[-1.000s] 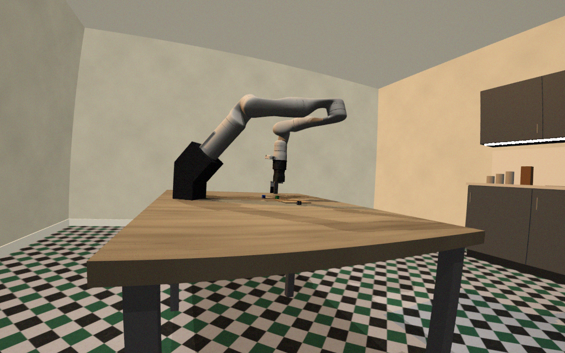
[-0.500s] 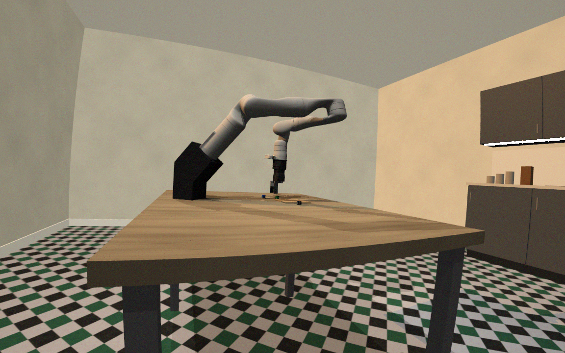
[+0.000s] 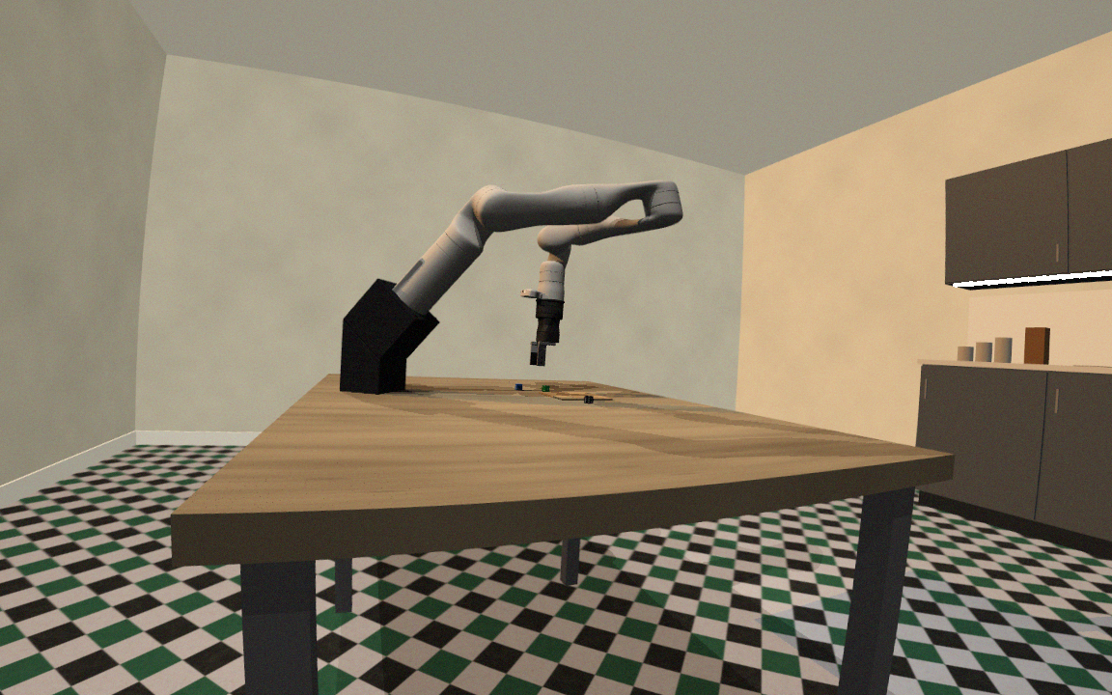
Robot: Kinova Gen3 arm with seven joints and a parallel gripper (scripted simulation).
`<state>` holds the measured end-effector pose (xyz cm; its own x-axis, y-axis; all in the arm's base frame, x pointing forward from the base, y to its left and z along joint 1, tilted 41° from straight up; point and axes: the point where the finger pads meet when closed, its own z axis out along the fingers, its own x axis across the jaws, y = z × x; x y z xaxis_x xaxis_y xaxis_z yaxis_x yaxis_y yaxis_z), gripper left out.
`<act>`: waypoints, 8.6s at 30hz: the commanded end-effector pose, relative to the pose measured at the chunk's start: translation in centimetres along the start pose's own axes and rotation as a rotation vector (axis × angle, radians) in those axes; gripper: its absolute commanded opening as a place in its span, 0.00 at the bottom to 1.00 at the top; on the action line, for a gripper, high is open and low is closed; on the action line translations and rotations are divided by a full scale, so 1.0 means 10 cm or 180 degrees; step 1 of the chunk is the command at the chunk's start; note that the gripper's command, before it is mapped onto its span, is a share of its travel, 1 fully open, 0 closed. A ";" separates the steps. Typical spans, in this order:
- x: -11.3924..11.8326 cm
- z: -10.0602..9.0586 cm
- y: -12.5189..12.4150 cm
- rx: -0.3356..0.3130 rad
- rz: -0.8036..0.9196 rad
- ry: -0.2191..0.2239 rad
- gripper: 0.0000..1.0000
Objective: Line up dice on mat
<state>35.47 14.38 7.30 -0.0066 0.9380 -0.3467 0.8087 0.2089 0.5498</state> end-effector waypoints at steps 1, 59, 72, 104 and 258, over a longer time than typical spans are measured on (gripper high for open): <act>0.02 -0.17 0.08 -0.0074 0.0010 0.0032 1.00; -1.15 -0.44 0.19 0.0306 0.1208 -0.0062 1.00; -1.84 -0.43 0.25 0.0273 0.2069 -0.0009 1.00; -2.53 -0.58 0.36 -0.0056 0.2908 0.0063 1.00; -2.53 0.47 0.39 -0.0082 -0.2091 0.0006 0.64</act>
<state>41.57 -9.84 14.58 -0.4954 0.6139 -0.6146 0.6222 0.7445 0.2420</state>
